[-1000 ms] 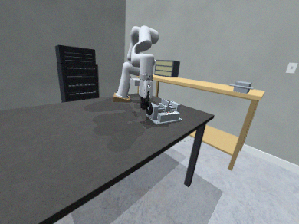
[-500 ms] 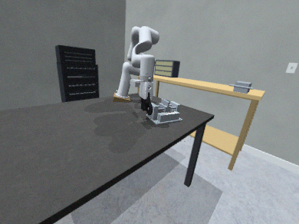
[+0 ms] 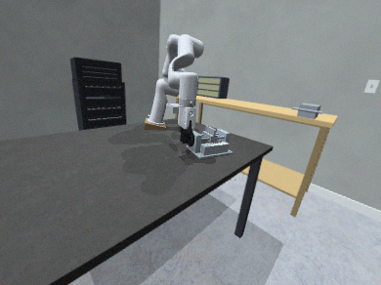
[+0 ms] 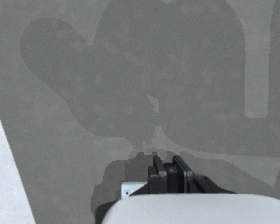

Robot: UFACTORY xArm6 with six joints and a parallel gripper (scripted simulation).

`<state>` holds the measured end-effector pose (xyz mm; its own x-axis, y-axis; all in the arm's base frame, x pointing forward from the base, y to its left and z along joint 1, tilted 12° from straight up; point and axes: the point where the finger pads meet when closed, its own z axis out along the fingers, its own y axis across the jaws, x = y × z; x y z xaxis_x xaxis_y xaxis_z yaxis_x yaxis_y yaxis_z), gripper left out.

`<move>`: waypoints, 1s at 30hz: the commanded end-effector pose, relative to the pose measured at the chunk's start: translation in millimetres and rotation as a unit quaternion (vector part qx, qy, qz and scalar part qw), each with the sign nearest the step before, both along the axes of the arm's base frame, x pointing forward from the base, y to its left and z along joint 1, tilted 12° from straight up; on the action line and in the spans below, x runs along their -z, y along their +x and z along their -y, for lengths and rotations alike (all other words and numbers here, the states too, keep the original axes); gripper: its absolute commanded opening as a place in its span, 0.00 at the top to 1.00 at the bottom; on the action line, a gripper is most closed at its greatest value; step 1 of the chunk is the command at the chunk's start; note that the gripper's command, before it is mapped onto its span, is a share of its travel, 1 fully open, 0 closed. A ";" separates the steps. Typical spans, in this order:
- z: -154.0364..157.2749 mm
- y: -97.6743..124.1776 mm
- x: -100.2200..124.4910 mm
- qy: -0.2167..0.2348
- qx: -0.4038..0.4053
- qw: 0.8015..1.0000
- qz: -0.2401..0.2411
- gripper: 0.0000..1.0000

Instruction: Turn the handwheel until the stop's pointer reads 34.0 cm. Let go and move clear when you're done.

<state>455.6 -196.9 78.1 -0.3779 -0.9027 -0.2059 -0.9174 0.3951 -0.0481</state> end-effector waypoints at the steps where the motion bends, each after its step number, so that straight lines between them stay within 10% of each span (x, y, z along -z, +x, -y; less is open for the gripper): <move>1: 0.0 3.1 5.6 0.000 0.000 1.000 0.000 0.94; 30: -13.5 -11.2 38.4 0.000 0.000 1.000 0.000 0.94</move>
